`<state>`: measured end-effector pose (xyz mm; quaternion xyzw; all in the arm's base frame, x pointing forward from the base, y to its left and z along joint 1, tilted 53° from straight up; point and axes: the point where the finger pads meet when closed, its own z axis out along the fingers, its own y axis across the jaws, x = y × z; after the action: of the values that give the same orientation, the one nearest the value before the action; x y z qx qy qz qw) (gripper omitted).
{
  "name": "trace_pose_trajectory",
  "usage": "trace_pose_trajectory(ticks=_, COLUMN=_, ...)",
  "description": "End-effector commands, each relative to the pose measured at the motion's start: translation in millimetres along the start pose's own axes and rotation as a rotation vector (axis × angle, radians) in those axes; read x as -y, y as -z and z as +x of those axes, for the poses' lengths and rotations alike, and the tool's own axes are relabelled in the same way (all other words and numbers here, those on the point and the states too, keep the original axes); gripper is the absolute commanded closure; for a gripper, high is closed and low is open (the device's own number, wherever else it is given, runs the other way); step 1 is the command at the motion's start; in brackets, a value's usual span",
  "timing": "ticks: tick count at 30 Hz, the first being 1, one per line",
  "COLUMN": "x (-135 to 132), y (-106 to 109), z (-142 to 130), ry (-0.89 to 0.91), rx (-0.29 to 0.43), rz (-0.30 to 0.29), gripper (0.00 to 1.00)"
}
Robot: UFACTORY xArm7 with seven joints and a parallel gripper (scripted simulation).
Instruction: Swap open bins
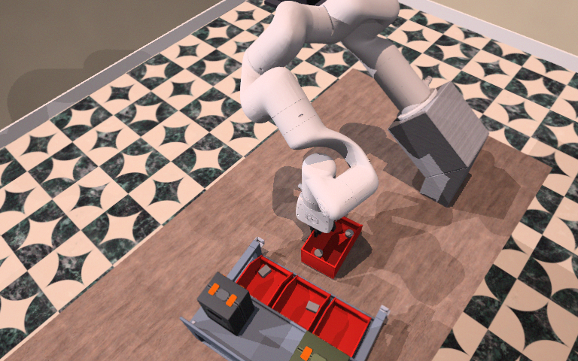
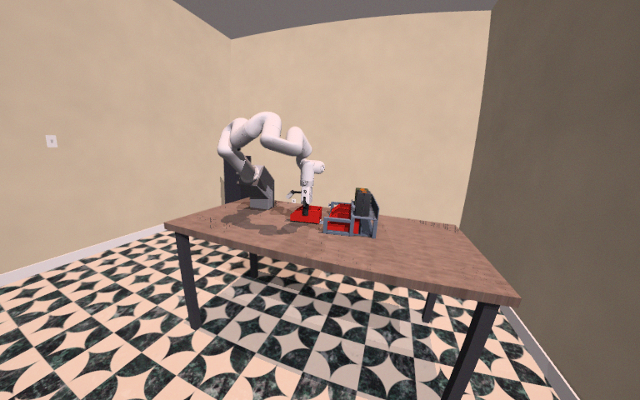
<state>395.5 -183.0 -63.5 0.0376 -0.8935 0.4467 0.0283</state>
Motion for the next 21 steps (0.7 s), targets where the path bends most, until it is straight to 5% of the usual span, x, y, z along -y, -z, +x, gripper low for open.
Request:
trace_pose_trajectory(ticks=1, x=-0.8, y=1.5, z=-1.2, ry=0.000, rx=0.003, rz=-0.002, gripper=1.00)
trace_pose_trajectory(ticks=21, x=-0.4, y=-5.8, z=-1.5, ry=0.000, rx=0.003, rz=-0.002, gripper=1.00)
